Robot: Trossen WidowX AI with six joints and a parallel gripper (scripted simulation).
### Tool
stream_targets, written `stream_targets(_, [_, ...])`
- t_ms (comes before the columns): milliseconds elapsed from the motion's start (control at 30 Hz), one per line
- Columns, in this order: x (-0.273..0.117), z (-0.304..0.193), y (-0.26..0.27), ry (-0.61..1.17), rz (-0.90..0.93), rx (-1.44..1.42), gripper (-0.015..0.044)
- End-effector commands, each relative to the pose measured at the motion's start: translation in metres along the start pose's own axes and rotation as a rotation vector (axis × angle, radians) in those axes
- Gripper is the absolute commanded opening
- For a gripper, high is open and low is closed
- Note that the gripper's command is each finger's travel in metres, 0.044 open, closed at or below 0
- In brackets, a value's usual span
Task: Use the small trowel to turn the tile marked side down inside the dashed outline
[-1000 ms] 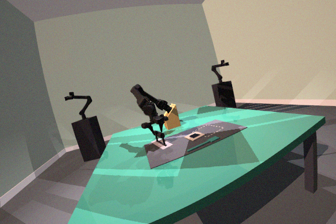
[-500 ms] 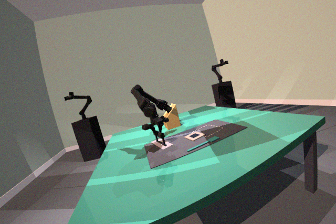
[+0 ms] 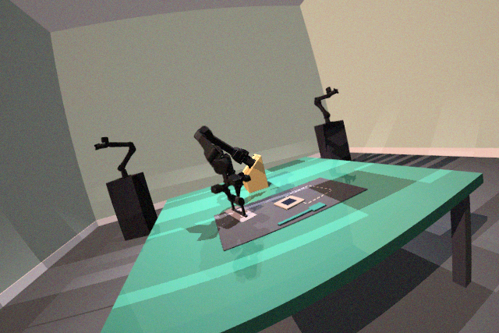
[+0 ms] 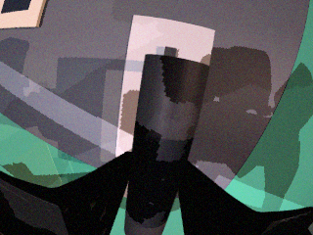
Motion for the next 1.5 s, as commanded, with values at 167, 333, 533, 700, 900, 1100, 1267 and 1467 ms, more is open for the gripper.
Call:
stream_targets(167, [0.0003,0.0004,0.0000,-0.002,0.000,0.073,0.0130])
stream_targets(333, [0.0003,0.0004,0.0000,-0.002,0.000,0.223,0.0130])
stream_targets(533, [0.0003,0.0004,0.0000,-0.002,0.000,0.403,0.0130])
stream_targets(700, [0.0003,0.0004,0.0000,-0.001,0.000,0.553,0.0130])
stream_targets(900, [0.0003,0.0004,0.0000,-0.001,0.001,0.734,0.0130])
stream_targets(1100, [0.0003,0.0004,0.0000,-0.001,0.001,0.914,0.0130])
stream_targets(1267, [0.0003,0.0004,0.0000,-0.001,0.001,1.064,0.0130])
stream_targets(1467, [0.0004,0.0004,-0.0001,-0.001,0.001,1.199,0.0130])
Point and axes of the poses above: the point midway between the two fingers, 35 mm back from their tips, its own x axis out along the fingers, its own y axis across the jaws, z = x × y, the point moved 3 cm from there along -x, back along the fingers, and after that the axes turned 7 degrees about -x, right-handed, at the moved point
